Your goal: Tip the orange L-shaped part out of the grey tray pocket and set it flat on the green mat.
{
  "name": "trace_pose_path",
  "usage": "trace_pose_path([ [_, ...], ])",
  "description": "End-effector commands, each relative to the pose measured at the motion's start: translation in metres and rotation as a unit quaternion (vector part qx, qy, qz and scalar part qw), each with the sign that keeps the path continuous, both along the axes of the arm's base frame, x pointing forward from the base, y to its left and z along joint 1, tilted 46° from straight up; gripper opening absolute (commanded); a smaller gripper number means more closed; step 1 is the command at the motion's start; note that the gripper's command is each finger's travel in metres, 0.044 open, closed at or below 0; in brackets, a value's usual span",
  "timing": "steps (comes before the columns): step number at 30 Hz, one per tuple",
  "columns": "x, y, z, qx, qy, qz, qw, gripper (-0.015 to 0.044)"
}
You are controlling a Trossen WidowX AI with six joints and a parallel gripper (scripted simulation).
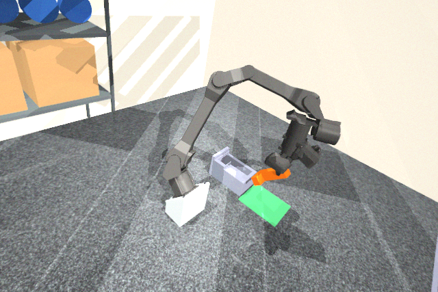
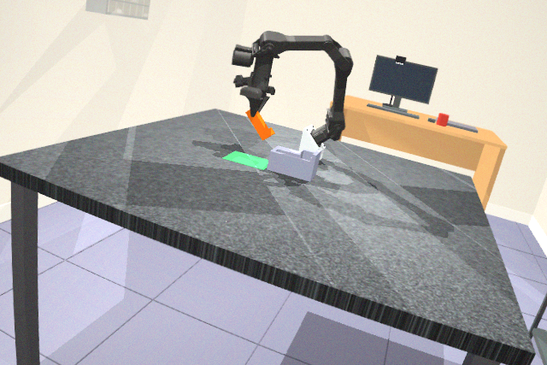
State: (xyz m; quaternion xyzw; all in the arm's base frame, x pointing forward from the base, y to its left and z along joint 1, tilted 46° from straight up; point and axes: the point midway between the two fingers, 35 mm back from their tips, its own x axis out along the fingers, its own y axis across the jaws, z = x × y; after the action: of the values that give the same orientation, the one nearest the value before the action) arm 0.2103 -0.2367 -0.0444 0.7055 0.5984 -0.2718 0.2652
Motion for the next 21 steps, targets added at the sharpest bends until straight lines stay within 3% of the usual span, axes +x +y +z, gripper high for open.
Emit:
trace_pose_path([
  [1, -0.002, -0.009, -0.007, -0.003, 0.0, 0.003, 1.0, 0.0],
  [21, 0.002, 0.007, -0.025, -0.003, -0.001, 0.003, 1.0, 0.0],
])
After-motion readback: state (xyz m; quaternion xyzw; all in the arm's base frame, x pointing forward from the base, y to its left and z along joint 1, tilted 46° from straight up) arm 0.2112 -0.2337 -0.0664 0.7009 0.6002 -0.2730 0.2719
